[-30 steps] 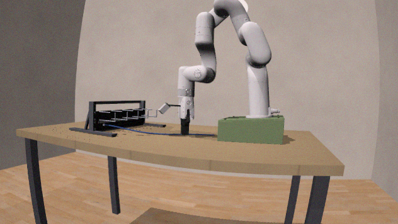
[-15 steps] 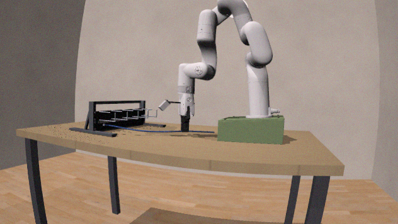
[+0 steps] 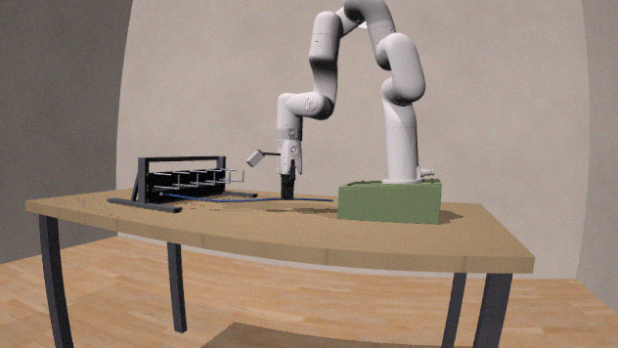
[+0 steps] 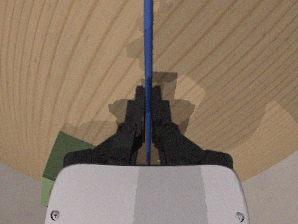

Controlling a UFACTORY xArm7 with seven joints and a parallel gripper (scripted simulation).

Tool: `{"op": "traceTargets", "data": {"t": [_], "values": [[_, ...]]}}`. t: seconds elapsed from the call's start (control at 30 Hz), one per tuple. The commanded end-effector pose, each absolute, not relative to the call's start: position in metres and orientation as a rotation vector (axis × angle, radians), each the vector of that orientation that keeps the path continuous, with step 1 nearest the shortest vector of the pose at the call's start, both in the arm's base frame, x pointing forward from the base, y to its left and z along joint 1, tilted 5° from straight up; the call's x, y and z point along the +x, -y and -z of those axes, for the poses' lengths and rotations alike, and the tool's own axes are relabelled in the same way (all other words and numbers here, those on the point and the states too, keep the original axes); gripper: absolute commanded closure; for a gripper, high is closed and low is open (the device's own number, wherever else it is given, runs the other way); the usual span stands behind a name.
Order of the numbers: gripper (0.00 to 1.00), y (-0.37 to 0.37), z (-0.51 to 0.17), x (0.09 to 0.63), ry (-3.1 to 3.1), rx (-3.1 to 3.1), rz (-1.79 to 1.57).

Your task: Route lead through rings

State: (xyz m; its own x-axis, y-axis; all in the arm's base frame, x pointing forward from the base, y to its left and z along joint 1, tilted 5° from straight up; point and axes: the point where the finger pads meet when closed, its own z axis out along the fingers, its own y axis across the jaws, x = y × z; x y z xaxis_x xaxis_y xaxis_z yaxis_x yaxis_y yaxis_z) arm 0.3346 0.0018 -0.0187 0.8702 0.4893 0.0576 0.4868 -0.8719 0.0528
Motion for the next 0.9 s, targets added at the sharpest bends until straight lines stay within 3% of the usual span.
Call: {"op": "traceTargets", "data": {"t": [0.0, 0.63, 0.87], "values": [[1.0, -0.002, 0.015, 0.336, -0.783, 3.001, -0.111], [1.0, -0.001, 0.011, 0.337, -0.791, 2.998, -0.111], [1.0, 0.02, -0.005, 0.362, -0.934, 2.952, -0.107]]}}
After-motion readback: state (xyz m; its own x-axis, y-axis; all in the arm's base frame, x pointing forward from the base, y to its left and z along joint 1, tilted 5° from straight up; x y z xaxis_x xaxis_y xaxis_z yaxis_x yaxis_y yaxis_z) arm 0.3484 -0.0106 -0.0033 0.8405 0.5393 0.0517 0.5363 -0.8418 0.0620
